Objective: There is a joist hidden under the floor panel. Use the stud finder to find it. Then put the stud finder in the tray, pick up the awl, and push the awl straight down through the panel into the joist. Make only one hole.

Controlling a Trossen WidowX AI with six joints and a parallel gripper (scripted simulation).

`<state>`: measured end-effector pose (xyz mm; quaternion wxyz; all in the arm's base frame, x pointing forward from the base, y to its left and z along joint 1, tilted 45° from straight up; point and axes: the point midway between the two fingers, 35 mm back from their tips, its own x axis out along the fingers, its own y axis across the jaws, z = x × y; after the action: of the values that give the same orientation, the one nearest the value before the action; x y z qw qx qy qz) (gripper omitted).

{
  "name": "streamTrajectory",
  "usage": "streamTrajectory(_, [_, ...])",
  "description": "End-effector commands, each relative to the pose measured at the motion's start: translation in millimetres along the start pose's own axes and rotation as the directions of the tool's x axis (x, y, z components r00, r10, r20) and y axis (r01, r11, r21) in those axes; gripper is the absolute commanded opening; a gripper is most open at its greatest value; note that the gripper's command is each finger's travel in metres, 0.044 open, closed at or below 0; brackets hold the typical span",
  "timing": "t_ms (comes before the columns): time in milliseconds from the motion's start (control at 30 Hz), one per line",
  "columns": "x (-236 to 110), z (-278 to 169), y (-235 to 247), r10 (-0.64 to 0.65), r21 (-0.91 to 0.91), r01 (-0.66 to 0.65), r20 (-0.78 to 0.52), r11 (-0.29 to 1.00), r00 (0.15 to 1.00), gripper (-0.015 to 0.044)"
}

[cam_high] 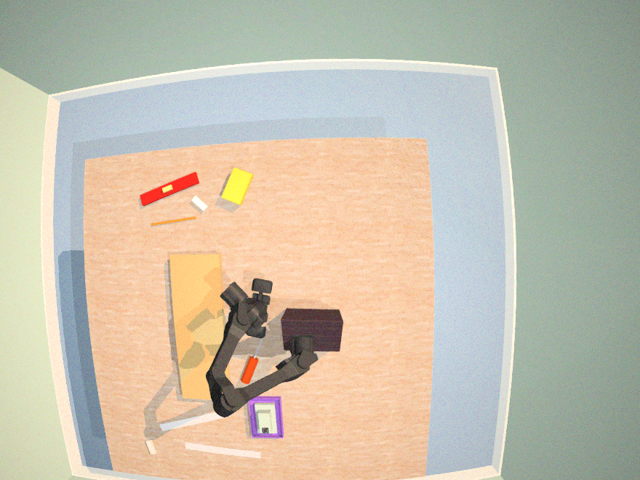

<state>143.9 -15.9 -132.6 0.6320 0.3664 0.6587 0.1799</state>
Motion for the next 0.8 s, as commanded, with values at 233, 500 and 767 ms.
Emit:
streamTrajectory(233, [-53,7,-7,-0.017,-0.002,0.017,0.009,1.000,1.000,0.0000])
streamTrajectory(500, [-105,-2,-5,-0.014,-0.003,0.014,0.006,1.000,1.000,0.0000])
streamTrajectory(767, [-123,-7,-5,-0.052,-0.060,0.051,-0.013,0.997,0.999,0.0000])
